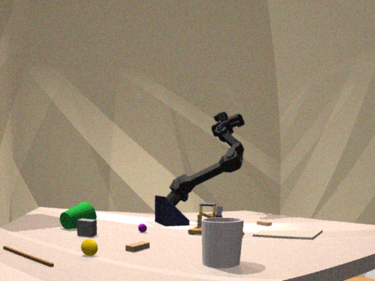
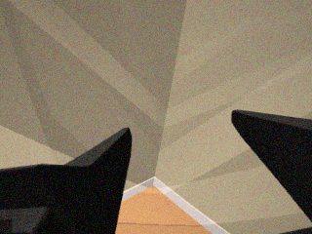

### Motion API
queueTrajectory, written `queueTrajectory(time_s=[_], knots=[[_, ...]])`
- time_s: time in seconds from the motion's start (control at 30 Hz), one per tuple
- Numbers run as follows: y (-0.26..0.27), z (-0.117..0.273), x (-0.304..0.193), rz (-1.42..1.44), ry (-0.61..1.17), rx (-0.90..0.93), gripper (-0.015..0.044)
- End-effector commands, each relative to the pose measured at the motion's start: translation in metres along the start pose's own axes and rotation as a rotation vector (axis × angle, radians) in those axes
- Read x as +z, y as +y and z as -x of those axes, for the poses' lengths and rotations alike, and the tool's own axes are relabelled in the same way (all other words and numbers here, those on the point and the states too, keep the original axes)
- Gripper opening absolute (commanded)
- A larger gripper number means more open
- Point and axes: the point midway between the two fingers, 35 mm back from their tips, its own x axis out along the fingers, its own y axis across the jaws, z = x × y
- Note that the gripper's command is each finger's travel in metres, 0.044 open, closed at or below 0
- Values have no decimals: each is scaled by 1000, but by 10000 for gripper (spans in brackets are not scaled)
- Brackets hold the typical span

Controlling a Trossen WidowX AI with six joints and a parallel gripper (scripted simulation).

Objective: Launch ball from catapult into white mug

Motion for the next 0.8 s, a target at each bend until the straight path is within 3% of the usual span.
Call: queueTrajectory(time_s=[0.0, 0.77], knots=[[1, 0, 0, -1, -2, 2, 426], [89, 43, 95, -138, -335, 354, 440]])
